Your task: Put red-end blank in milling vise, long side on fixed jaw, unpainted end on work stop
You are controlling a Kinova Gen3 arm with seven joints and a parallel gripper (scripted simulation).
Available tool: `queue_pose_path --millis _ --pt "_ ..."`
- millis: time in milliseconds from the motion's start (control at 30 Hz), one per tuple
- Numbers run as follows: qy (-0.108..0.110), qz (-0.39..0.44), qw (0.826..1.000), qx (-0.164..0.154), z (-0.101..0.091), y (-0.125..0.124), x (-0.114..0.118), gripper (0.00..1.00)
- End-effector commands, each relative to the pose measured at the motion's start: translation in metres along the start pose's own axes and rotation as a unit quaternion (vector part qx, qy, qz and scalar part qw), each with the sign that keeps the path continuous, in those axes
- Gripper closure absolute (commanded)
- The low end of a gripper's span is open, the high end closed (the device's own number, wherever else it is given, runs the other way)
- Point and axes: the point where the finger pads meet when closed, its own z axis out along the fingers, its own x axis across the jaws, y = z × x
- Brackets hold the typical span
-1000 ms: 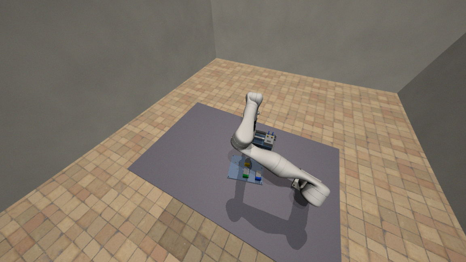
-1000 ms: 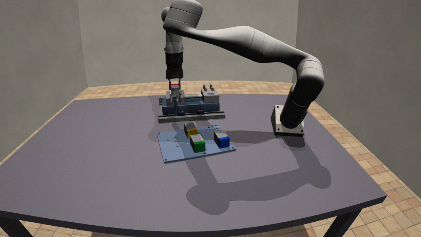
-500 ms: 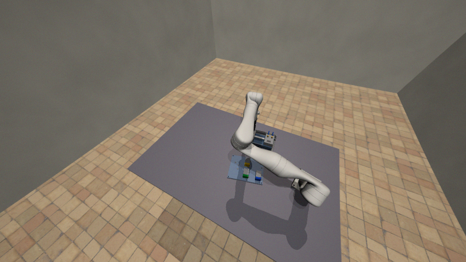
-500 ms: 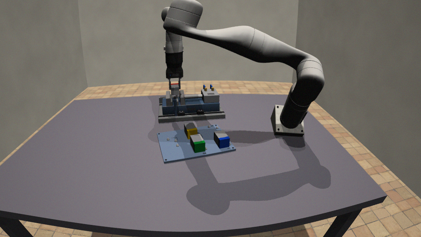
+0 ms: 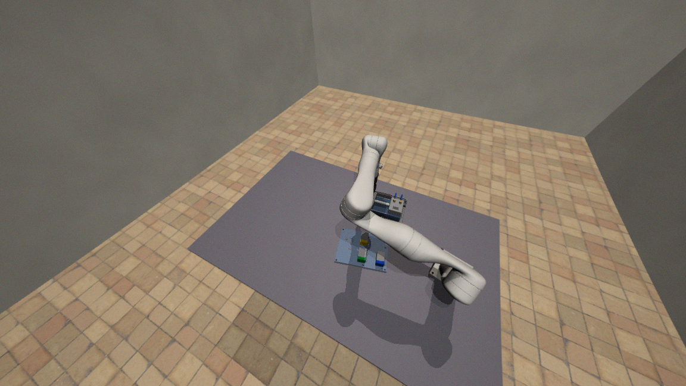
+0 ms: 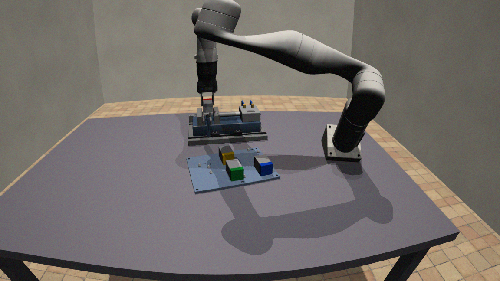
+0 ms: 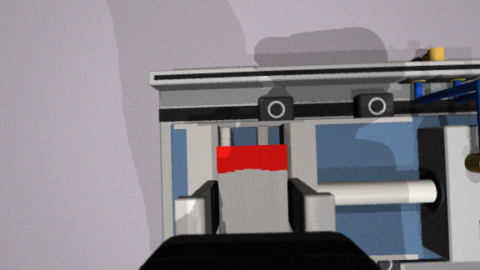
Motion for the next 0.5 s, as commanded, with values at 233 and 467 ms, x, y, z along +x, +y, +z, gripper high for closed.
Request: queue_pose_path --millis 233,467 --pt "-0.001 0.0 1.0 0.001 -0.001 -0.0004 -0.0003 1.0" --pt "-0.001 0.0 1.0 0.001 -0.0003 -0.0004 -0.0003 1.0"
